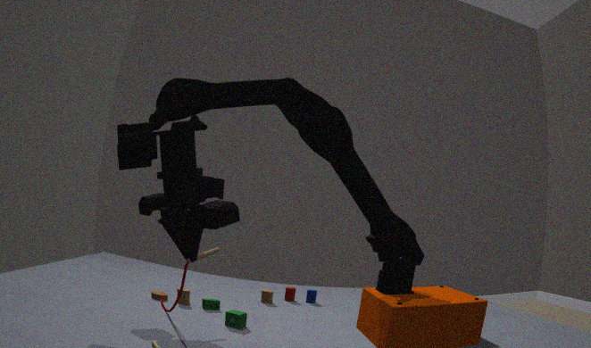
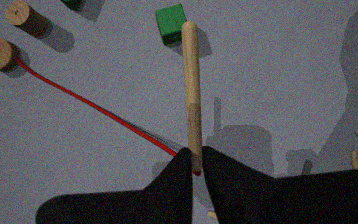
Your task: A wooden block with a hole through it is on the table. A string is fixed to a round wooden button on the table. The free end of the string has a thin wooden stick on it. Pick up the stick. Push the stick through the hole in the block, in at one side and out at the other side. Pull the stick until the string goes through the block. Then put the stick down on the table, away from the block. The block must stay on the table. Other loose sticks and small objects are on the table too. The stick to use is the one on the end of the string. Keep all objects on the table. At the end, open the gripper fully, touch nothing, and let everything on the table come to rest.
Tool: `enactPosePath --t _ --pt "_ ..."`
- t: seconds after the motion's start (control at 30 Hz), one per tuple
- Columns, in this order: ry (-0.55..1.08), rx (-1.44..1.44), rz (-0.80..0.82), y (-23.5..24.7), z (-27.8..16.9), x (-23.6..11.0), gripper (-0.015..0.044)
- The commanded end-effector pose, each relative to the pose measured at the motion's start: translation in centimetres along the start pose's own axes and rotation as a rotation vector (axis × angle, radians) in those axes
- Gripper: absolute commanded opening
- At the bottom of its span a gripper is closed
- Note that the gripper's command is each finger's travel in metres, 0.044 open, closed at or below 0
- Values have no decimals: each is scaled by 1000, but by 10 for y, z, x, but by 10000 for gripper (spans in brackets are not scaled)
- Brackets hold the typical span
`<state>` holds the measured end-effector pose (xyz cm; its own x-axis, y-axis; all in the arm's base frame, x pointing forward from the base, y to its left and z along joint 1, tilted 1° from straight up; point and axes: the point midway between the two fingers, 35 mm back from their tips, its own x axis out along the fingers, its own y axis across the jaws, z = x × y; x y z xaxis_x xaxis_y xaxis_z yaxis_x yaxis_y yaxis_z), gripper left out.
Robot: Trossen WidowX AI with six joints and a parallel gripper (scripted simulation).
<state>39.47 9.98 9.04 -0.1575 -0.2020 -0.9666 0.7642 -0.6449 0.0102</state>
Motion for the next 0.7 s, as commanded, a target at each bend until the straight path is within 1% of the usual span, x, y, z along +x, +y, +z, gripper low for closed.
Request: enactPosePath --t 0.0,0.1,0.67 --pt "-3 -152 51 3 -8 -5 0" --pt "-8 -207 66 4 -10 -6 0" --pt "2 -189 49 4 -10 1 0"
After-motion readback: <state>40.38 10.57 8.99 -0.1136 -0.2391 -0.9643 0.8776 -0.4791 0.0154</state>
